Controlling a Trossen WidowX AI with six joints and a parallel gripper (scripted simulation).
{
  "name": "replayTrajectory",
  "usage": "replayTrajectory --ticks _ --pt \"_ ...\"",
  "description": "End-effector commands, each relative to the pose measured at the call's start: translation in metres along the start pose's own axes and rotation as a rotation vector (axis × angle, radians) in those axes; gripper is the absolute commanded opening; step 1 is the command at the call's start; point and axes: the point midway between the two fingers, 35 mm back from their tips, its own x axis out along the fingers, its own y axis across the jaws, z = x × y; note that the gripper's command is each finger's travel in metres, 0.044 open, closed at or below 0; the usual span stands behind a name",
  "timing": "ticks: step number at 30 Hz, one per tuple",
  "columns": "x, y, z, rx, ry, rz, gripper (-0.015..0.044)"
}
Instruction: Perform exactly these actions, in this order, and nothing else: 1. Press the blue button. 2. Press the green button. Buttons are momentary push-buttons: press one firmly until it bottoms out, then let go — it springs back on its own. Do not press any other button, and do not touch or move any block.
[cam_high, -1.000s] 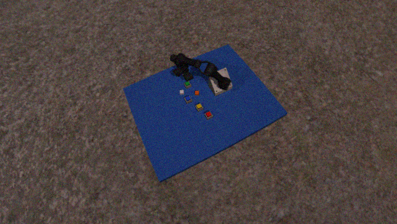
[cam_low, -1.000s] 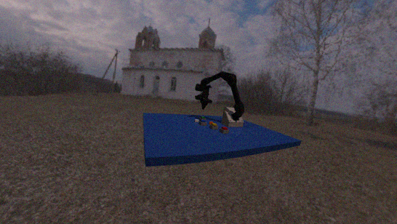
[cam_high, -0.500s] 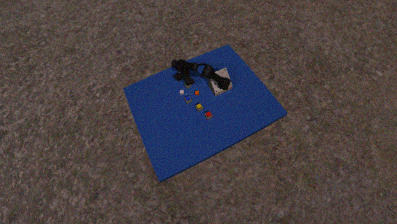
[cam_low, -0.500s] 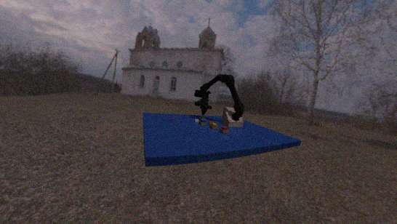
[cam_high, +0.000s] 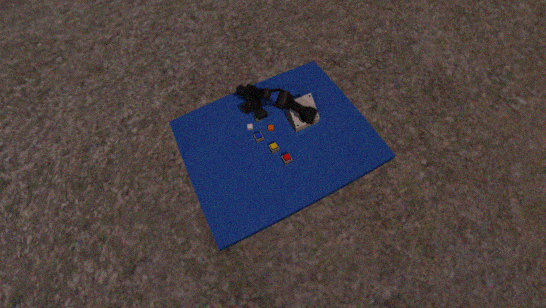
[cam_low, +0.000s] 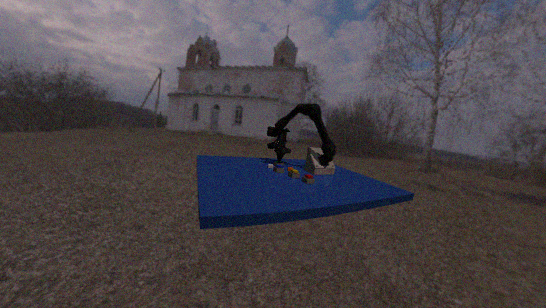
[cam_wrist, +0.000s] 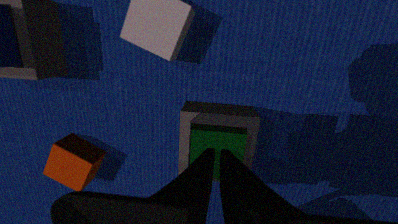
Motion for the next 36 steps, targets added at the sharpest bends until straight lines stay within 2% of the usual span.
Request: replayTrajectory --ticks 1,15,19,23,27,32,36 --pt "0.002 0.000 0.000 0.005 -0.001 0.003 0.0020" --pt "0.002 0.000 0.000 0.005 -0.001 0.003 0.0020" --pt "-0.029 0.000 0.000 0.005 -0.001 0.001 0.0020" --pt "-0.032 0.000 0.000 0.006 -0.001 0.002 0.0020" --pt "-0.048 0.036 0.025 0.013 0.000 -0.021 0.0125" --pt "-0.071 0.123 0.060 0.020 -0.005 -0.048 0.0256" --pt "-0.082 0.200 0.069 0.020 -0.011 -0.048 0.0361"
